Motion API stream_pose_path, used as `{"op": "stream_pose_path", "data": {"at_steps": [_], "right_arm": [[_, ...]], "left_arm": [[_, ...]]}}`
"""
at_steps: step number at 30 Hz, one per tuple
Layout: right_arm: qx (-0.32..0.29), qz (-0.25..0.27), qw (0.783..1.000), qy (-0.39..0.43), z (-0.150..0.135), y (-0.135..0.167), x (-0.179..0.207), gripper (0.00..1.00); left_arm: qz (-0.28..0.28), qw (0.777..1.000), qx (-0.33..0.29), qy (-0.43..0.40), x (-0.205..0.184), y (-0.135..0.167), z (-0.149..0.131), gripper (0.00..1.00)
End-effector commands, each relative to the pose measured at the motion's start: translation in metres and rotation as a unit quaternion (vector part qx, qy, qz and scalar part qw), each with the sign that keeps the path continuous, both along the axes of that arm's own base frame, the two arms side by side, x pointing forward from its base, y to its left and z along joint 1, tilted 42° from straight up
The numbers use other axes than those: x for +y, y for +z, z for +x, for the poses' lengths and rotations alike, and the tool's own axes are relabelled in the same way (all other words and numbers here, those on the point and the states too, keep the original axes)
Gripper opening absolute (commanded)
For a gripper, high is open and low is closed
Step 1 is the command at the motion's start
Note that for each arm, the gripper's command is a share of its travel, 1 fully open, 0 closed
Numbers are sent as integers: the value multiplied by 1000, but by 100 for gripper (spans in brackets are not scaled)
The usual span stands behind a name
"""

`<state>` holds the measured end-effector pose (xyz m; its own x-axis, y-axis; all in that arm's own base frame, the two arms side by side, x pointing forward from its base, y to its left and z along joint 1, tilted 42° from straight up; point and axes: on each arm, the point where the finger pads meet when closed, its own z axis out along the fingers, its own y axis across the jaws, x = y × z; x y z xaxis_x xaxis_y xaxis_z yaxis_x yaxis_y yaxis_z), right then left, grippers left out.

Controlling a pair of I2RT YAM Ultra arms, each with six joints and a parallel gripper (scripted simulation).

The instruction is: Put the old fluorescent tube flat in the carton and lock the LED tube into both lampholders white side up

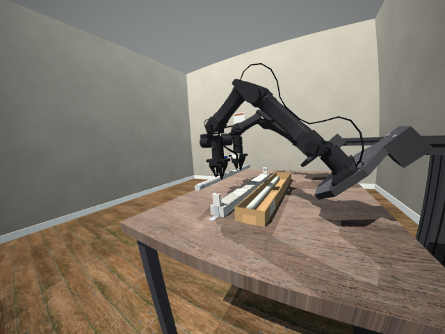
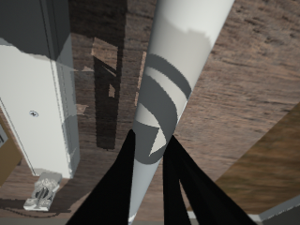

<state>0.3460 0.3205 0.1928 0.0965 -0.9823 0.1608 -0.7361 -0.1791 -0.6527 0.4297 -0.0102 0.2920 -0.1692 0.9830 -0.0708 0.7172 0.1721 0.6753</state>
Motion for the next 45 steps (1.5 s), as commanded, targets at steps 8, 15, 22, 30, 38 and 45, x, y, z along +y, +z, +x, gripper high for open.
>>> {"op": "stream_pose_path", "data": {"at_steps": [8,15,22,30,38,45], "right_arm": [[-16,33,999,14,-13,31,14,11],[-16,22,1000,8,-16,32,9,11],[-22,35,999,7,-20,33,14,11],[-12,20,1000,6,-32,11,7,11],[-12,22,1000,9,-39,5,5,11],[-10,22,1000,7,-41,1,3,11]], "left_arm": [[-7,999,-31,-10,-8,29,-8,11],[-3,1000,-23,-6,-6,29,-14,11],[1,1000,-12,-6,-7,17,-18,11],[-3,1000,-14,-7,-9,10,-25,11],[-1,1000,-18,-12,-12,6,-30,11],[-3,1000,-17,-13,-13,2,-33,11]]}}
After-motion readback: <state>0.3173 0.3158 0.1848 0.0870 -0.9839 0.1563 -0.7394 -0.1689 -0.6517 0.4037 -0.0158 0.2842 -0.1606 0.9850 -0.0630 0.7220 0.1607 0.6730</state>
